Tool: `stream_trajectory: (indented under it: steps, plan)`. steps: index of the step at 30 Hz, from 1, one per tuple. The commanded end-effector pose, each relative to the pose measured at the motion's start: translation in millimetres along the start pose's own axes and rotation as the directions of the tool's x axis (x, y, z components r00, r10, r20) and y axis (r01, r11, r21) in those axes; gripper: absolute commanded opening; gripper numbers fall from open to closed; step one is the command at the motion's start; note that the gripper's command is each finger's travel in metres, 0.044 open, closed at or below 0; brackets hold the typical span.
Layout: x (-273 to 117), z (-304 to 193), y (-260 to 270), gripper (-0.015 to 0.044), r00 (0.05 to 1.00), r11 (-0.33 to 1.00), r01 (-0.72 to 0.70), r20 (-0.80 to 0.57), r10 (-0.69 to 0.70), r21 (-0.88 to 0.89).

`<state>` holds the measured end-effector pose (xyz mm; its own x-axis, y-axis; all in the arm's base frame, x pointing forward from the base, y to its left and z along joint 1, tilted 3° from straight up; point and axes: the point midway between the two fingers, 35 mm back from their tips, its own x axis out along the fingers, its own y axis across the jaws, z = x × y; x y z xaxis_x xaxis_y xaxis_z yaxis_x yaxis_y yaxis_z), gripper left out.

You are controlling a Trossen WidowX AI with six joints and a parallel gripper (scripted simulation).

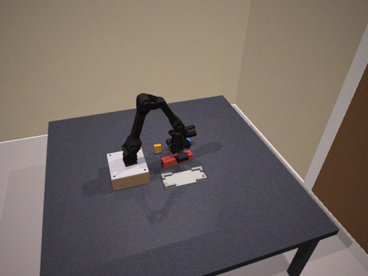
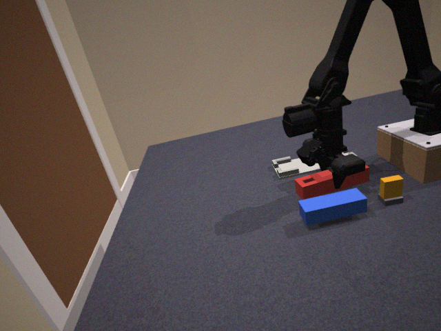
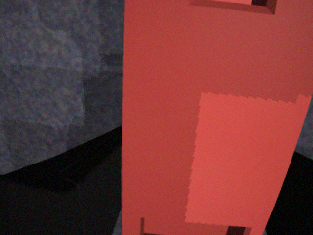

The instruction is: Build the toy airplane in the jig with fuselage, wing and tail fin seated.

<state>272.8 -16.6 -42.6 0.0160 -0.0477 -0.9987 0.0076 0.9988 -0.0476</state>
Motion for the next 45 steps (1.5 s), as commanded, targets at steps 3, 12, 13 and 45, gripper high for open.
stream_trajectory:
  steps: [3,12,13,45]
  plan:
    - [-7,2,-1,0.0000,1.000,1.000,0.004,0.001,-0.004,-0.003]
    - [-33,7,0,0.0000,1.000,1.000,0.005,0.003,-0.005,-0.005]
    - [-36,8,0,0.0000,1.000,1.000,0.005,0.003,-0.005,-0.005]
    - [-131,1,0,0.0000,1.000,1.000,0.003,0.002,-0.003,-0.003]
